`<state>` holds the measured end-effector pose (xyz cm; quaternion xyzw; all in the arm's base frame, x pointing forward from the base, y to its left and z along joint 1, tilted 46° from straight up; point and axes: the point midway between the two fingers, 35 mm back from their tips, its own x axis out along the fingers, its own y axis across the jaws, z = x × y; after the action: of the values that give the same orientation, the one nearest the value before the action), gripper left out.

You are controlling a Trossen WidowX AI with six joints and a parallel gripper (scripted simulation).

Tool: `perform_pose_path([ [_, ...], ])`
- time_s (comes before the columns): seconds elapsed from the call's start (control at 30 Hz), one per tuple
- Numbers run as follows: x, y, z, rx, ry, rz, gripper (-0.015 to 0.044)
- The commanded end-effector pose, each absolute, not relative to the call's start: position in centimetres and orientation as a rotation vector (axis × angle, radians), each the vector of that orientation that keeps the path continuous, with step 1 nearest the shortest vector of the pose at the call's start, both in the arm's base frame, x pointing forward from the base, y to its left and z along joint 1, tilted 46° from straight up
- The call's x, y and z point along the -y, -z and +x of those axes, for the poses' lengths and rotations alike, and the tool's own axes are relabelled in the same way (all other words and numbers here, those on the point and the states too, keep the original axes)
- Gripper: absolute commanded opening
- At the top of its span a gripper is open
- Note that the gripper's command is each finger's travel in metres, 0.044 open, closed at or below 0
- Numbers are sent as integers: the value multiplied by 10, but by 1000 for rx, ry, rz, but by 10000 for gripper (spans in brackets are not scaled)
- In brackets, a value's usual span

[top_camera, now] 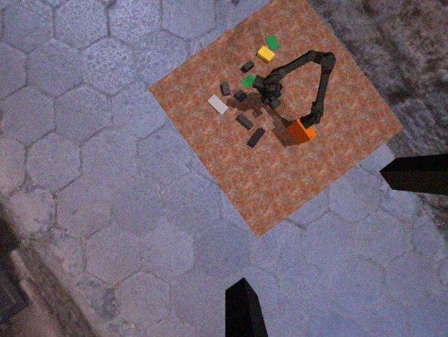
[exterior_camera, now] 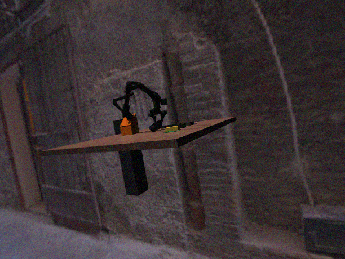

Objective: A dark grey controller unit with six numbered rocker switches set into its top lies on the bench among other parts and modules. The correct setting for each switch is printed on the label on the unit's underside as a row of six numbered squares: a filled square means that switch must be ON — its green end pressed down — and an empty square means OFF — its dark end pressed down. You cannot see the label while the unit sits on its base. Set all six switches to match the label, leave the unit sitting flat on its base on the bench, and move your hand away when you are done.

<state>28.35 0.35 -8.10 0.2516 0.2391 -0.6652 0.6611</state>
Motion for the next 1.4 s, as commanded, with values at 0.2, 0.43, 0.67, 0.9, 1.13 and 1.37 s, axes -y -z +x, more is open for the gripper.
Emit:
perform_pose_path([
  [0.2,-4,70,284,-559,1496,583,335],
  [0.43,-4,64,284,-570,1493,594,335],
  [0.67,-4,58,284,-581,1490,605,335],
  [0.9,-3,53,284,-593,1487,616,335],
  [1.13,-3,47,284,-604,1483,627,335],
  [1.37,-2,41,284,-616,1480,639,335],
])
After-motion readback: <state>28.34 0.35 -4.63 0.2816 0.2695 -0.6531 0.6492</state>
